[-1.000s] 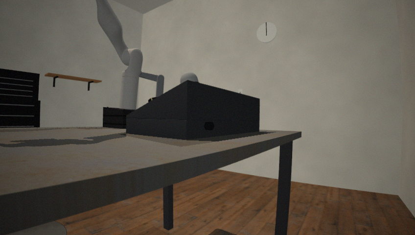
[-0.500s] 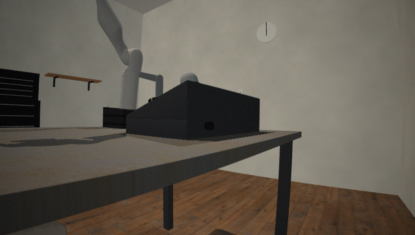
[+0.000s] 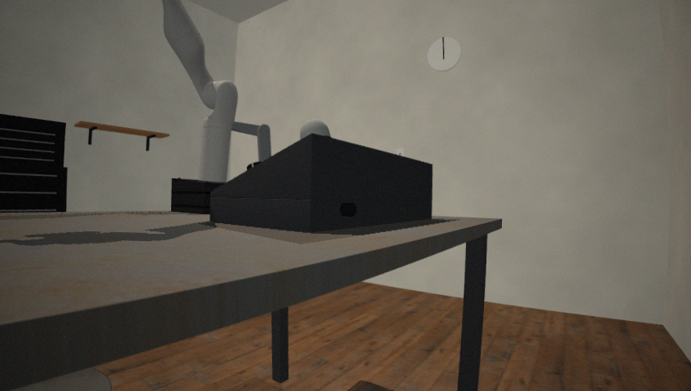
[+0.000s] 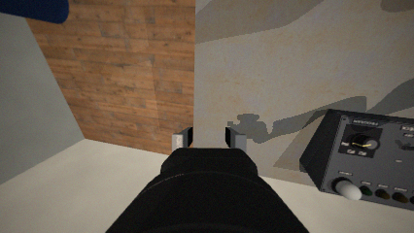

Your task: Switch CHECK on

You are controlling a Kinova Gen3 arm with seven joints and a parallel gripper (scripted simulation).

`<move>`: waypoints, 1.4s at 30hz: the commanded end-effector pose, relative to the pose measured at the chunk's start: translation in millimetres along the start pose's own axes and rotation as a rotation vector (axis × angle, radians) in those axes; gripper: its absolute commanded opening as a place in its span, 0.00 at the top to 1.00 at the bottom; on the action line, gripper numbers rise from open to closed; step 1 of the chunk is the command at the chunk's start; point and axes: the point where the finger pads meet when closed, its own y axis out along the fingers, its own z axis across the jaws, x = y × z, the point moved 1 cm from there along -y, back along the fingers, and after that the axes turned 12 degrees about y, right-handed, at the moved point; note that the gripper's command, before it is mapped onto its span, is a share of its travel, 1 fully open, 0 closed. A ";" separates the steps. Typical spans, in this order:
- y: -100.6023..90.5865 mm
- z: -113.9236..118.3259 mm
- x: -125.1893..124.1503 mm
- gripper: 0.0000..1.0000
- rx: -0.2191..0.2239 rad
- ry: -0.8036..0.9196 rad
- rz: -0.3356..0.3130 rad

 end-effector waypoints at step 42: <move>91.7 469.5 115.5 0.00 0.234 -1.598 0.116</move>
